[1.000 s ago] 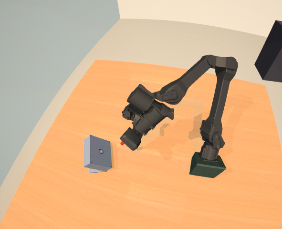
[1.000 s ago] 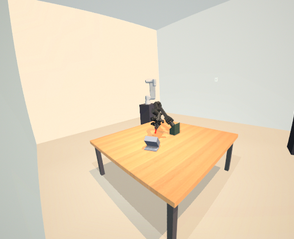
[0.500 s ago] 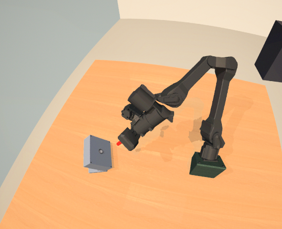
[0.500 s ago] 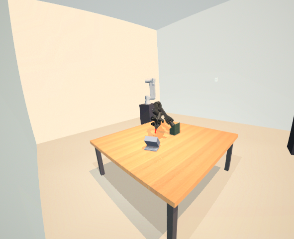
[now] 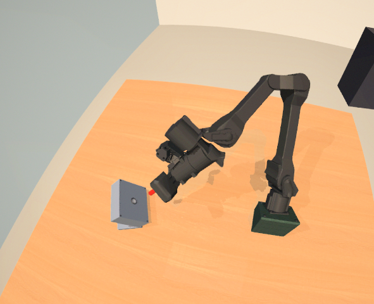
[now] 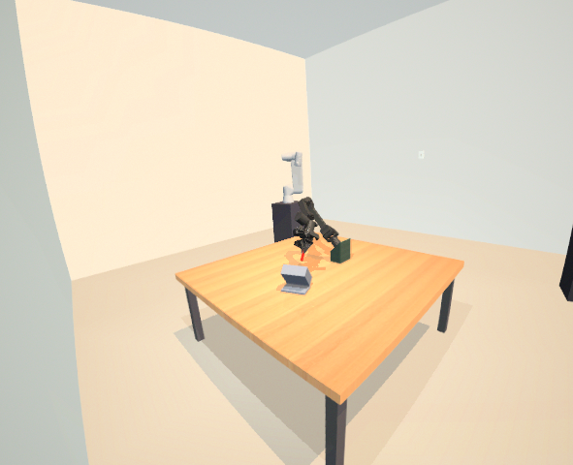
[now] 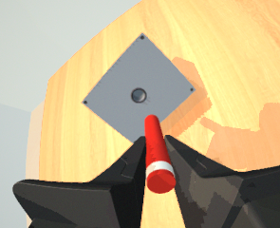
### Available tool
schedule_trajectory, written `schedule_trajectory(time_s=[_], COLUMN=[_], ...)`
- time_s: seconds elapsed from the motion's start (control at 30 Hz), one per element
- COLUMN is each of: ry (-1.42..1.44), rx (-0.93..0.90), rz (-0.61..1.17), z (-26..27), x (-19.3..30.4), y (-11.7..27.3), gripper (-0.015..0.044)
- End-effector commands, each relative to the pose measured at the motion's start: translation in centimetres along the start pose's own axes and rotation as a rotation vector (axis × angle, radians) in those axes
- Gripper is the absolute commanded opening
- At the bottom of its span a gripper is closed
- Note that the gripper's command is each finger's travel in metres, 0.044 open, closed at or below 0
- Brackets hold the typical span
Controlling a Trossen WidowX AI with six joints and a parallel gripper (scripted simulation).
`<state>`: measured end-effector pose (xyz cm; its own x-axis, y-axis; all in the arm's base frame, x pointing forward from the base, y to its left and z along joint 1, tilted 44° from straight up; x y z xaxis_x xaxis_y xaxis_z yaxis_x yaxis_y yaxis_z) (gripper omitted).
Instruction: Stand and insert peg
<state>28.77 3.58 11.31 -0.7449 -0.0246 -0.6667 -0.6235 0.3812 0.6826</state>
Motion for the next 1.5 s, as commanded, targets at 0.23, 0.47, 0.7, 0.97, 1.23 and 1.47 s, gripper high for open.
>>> schedule_trajectory(time_s=[0.23, 0.47, 0.7, 0.97, 1.23, 1.47], ry=[-0.012, -0.020, -0.029, -0.031, -0.031, -0.034], rx=[-0.015, -0.022, -0.030, -0.035, -0.039, -0.039], rz=[-0.017, -0.032, -0.047, -0.058, -0.068, -0.068], z=[0.2, 0.4, 0.5, 0.5, 0.5, 0.5], x=[-0.1, -0.2, -0.2, -0.2, -0.1, -0.2], y=[-1.3, -2.0, -2.8, -3.3, -3.9, -4.8], gripper=[0.0000, 0.0000, 0.0000, 0.0000, 0.0000, 0.0000])
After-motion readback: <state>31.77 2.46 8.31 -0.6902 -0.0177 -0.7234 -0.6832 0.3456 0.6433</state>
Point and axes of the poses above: the point midway between the two fingers, 35 mm back from their tips, its own y axis back along the fingers, its own z axis across the jaws, x = y × z, the point moved 9 cm from there along y, back along the fingers, and after that the axes turned 6 degrees about y, right-handed, at the moved point
